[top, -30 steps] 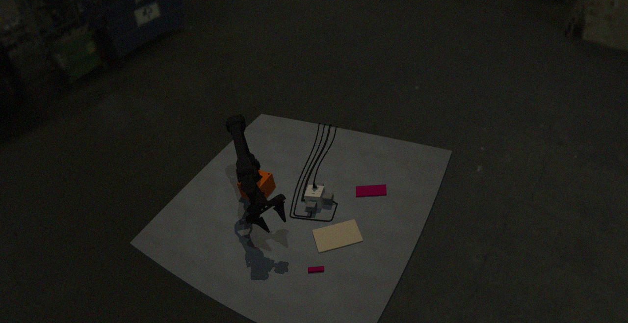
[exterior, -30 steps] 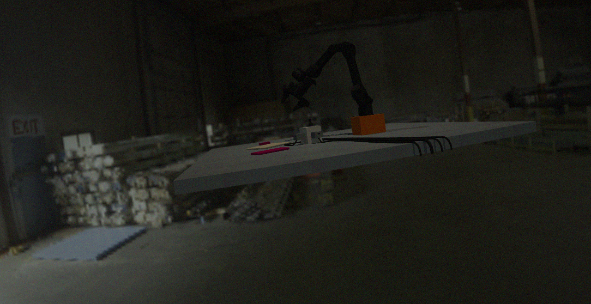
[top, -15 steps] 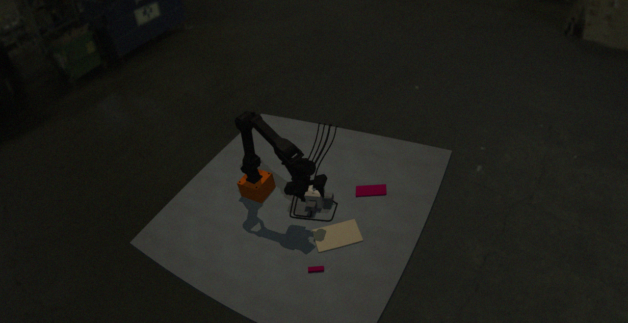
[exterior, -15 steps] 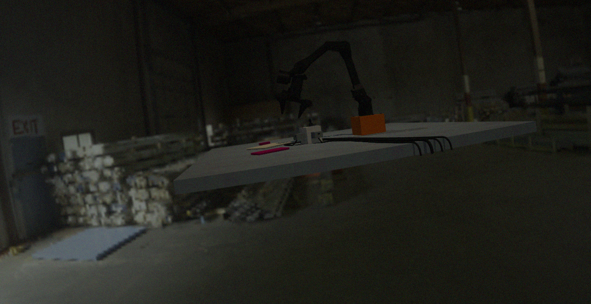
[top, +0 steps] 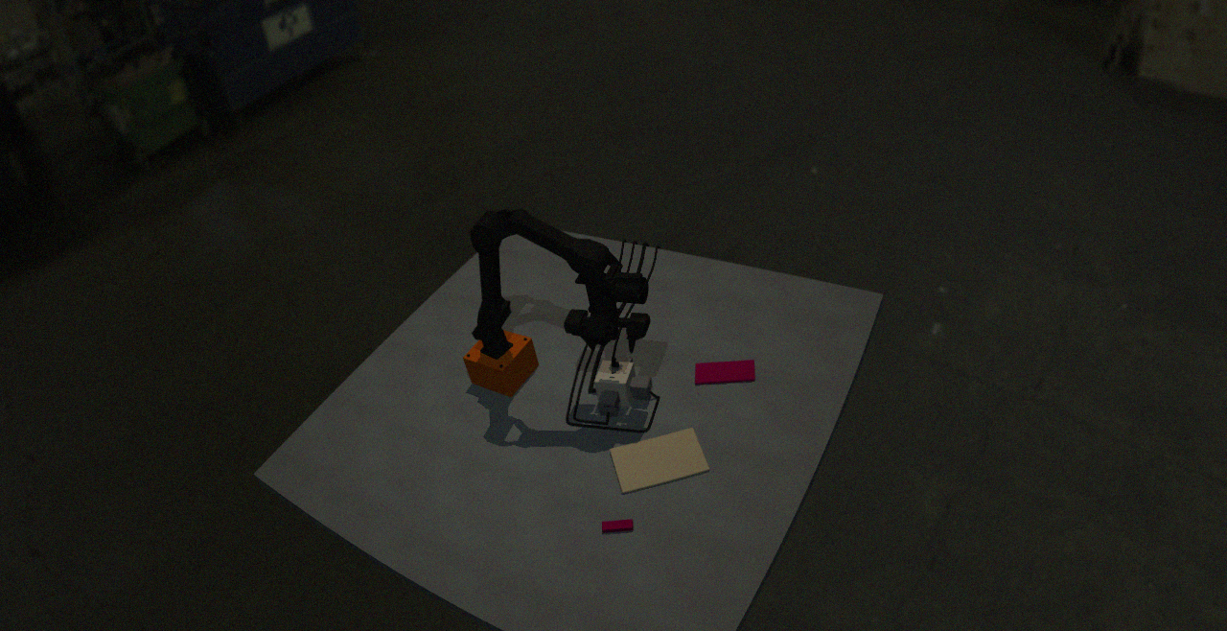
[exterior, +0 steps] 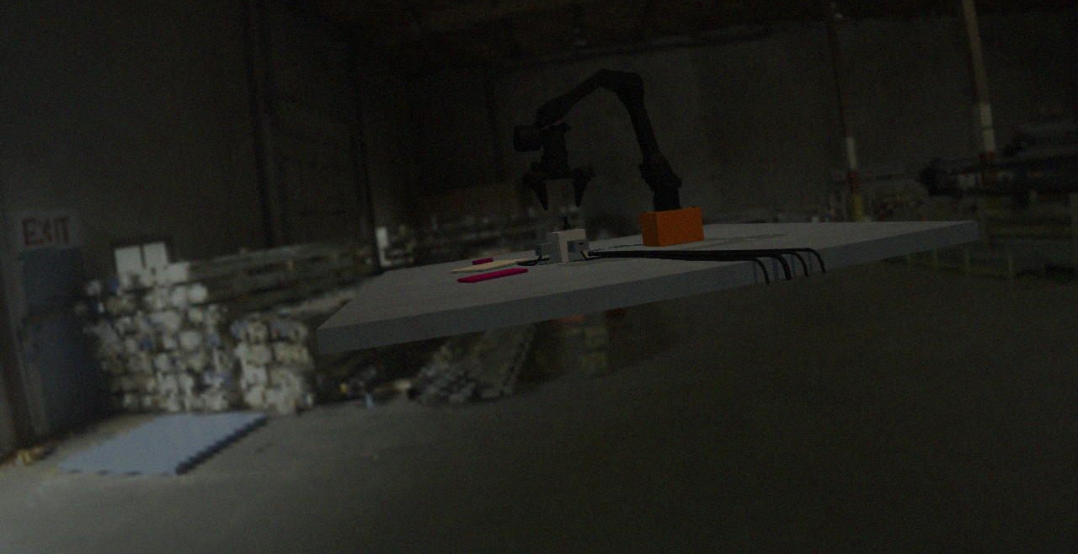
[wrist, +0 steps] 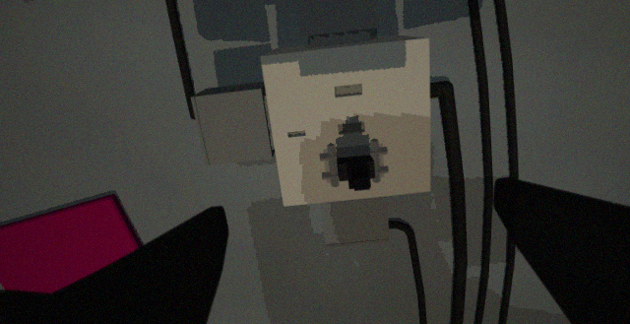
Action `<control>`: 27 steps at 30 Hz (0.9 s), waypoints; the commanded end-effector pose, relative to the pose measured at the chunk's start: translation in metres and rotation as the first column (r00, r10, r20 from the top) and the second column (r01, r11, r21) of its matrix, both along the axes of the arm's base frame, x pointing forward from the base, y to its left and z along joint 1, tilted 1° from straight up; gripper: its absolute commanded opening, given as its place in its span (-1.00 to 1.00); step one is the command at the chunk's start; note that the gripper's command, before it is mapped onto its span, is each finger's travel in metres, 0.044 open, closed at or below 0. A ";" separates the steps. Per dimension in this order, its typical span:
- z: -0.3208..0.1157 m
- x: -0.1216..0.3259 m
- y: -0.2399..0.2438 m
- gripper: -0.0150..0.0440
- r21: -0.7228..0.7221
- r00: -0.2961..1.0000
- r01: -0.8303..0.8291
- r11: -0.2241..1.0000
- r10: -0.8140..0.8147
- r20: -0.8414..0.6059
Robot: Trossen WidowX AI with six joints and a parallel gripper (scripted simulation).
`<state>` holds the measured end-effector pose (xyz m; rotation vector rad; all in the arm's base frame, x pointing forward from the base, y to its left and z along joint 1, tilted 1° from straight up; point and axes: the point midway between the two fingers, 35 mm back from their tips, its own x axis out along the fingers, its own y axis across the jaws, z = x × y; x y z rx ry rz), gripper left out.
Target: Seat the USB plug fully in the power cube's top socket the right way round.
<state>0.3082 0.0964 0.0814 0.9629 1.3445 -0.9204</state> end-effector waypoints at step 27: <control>-0.024 -0.003 0.002 1.00 -0.012 1.000 0.009 1.000 -0.009 -0.011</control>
